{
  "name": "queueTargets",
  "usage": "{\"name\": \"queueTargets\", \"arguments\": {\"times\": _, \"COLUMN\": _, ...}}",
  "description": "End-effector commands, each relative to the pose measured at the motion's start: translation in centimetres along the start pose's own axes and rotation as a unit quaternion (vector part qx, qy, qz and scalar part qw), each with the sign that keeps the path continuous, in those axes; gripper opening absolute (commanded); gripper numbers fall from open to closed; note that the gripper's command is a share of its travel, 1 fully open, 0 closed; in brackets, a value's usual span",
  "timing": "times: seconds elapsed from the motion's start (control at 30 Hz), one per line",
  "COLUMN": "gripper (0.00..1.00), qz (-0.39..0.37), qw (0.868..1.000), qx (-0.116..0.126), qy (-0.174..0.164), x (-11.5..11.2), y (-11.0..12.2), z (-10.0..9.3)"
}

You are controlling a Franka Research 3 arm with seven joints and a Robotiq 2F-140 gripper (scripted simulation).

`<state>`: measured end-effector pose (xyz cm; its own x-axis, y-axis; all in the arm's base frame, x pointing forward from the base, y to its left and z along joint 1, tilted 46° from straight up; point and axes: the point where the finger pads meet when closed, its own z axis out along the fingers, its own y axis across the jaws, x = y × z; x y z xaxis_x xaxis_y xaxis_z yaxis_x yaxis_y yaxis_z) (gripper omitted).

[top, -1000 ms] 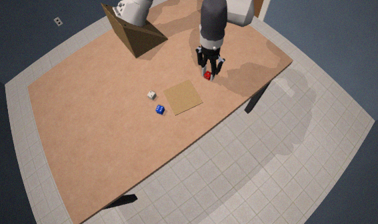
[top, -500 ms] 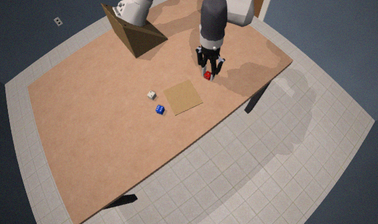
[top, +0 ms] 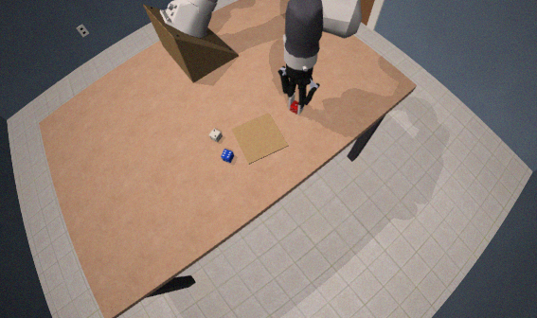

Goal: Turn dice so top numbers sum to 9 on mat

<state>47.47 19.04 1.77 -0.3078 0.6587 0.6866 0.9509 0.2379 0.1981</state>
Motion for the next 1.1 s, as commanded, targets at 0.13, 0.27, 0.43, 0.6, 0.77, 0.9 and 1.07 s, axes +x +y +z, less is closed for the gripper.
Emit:
{"name": "queueTargets", "arguments": {"times": 0.13, "gripper": 0.16, "qz": -0.002, "qw": 1.0, "qx": -0.001, "qy": 0.0, "x": 0.0, "y": 0.1, "z": 0.1}}
{"name": "queueTargets", "arguments": {"times": 0.27, "gripper": 0.16, "qz": -0.002, "qw": 1.0, "qx": -0.001, "qy": 0.0, "x": 0.0, "y": 0.1, "z": 0.1}}
{"name": "queueTargets", "arguments": {"times": 0.43, "gripper": 0.16, "qz": -0.002, "qw": 1.0, "qx": -0.001, "qy": 0.0, "x": 0.0, "y": 0.1, "z": 0.1}}
{"name": "queueTargets", "arguments": {"times": 0.6, "gripper": 0.16, "qz": -0.002, "qw": 1.0, "qx": -0.001, "qy": 0.0, "x": 0.0, "y": 0.1, "z": 0.1}}
{"name": "queueTargets", "arguments": {"times": 0.77, "gripper": 0.16, "qz": -0.002, "qw": 1.0, "qx": -0.001, "qy": 0.0, "x": 0.0, "y": 0.1, "z": -0.2}}
{"name": "queueTargets", "arguments": {"times": 0.9, "gripper": 0.16, "qz": -0.002, "qw": 1.0, "qx": -0.001, "qy": 0.0, "x": 0.0, "y": 0.1, "z": -1.8}}
{"name": "queueTargets", "arguments": {"times": 1.07, "gripper": 0.16, "qz": -0.002, "qw": 1.0, "qx": -0.001, "qy": 0.0, "x": 0.0, "y": 0.1, "z": -5.3}}
